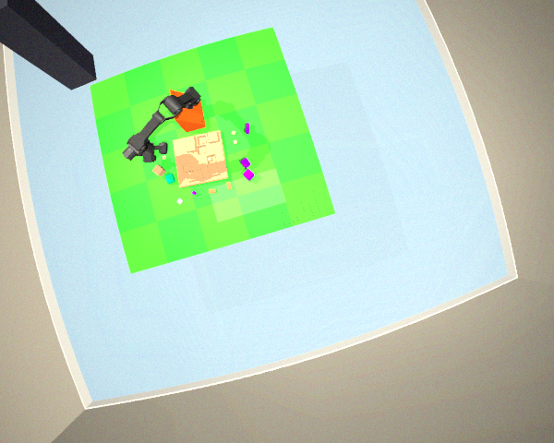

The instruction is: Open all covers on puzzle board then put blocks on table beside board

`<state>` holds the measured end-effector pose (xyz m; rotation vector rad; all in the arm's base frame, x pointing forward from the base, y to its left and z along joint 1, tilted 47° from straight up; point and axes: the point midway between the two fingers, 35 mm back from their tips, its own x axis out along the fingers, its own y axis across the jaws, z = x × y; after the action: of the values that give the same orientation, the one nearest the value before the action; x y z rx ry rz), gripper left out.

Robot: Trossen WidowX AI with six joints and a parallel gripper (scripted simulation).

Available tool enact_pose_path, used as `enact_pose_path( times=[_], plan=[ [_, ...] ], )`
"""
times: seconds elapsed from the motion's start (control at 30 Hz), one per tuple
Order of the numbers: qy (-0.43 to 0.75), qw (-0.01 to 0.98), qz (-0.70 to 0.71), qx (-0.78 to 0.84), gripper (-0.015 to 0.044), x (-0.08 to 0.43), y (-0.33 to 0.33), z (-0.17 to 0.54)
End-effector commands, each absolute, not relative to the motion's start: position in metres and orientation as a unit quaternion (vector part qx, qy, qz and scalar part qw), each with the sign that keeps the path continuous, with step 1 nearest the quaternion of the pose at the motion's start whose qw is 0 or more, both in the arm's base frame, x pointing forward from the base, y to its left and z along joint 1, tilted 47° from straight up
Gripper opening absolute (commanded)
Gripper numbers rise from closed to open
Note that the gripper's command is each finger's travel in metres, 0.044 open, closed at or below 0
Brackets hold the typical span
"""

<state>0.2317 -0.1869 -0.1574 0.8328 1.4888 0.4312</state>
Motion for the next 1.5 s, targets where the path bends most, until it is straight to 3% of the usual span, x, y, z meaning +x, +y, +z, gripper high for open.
enact_pose_path(
  times=[0.0,0.5,1.47],
  plan=[
    [0.652,0.64,0.193,0.357,0.0387,0.233,-0.189,-0.152],
    [0.609,0.7,0.31,0.208,0.0,0.276,-0.158,-0.101],
    [0.396,0.725,0.551,-0.12,0.0,0.329,-0.047,0.012]
  ],
)
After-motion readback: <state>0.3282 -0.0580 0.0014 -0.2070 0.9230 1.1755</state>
